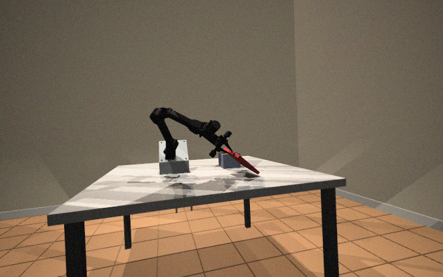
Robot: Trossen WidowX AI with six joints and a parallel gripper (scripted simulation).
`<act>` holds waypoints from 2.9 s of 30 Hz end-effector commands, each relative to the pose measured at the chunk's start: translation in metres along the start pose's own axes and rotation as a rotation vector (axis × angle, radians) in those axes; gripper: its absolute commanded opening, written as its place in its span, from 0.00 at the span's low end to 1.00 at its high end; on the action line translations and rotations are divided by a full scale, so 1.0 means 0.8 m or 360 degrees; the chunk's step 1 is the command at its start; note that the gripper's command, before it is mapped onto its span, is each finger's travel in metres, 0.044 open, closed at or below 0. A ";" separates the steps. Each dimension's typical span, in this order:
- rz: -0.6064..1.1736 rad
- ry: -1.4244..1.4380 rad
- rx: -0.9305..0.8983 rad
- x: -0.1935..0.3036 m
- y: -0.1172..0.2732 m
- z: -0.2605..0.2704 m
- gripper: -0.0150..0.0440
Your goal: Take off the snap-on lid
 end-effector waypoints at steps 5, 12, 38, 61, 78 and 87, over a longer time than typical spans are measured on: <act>0.0008 0.0010 -0.0015 0.000 -0.005 -0.005 0.25; 0.0008 0.0010 -0.0015 -0.001 -0.010 -0.010 0.25; 0.0007 0.0012 -0.0015 -0.004 -0.026 -0.030 0.25; 0.0006 0.0014 -0.0015 -0.007 -0.041 -0.047 0.25; 0.0005 0.0015 -0.0015 -0.009 -0.052 -0.060 0.25; 0.0005 0.0016 -0.0015 -0.010 -0.058 -0.066 0.25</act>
Point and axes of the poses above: the point midway between the two fingers, 35 mm back from their tips, its own y axis back along the fingers, its own z axis across the jaws, x = y × z, the point moved 5 cm from there along y, back along the fingers, and after that the axes turned 9 degrees about -y, right-handed, at the moved point
